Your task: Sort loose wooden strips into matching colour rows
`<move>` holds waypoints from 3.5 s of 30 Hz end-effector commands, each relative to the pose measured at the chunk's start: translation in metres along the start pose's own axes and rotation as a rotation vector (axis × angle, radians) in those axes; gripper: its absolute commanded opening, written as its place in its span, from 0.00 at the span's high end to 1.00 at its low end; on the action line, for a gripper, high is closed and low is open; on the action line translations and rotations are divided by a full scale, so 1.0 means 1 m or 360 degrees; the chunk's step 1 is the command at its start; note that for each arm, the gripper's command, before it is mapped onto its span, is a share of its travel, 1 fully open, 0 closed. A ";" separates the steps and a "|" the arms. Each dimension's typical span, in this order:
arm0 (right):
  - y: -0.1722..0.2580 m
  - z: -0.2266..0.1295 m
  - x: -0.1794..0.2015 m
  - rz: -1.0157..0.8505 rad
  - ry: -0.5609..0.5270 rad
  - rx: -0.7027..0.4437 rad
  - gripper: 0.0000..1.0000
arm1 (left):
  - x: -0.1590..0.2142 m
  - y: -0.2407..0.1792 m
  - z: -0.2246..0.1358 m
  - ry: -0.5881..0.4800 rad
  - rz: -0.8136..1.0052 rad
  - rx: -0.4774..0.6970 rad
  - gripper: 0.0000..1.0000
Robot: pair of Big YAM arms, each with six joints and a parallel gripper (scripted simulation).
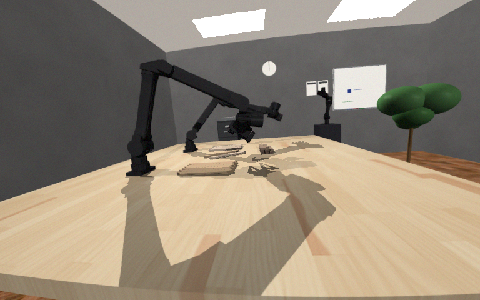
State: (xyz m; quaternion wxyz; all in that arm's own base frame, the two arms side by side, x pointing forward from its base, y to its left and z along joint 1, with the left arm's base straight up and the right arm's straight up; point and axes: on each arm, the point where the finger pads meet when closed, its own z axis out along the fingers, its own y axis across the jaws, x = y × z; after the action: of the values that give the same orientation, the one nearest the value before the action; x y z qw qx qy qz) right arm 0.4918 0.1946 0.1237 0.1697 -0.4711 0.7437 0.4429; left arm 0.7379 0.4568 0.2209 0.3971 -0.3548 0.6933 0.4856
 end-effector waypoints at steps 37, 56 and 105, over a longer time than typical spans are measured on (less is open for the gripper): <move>-0.003 -0.128 -0.084 -0.0080 -0.0165 0.1128 0.00 | -0.126 0.032 -0.241 -0.0344 -0.0229 0.0862 0.00; 0.027 -0.225 -0.129 -0.0031 -0.0579 0.1719 0.00 | -0.144 0.082 -0.383 -0.0521 -0.0311 0.1370 0.00; 0.174 -0.403 -0.194 -0.0076 -0.1661 0.2359 0.00 | -0.098 0.170 -0.546 -0.0709 -0.0317 0.2072 0.00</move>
State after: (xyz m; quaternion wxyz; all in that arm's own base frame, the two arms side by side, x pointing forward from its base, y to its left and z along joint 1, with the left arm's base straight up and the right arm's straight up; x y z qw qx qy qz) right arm 0.5208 -0.0003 0.4880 0.7043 -0.0001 0.7099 -0.0009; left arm 0.5200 0.0013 0.4901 0.7062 -0.0013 0.7080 0.0016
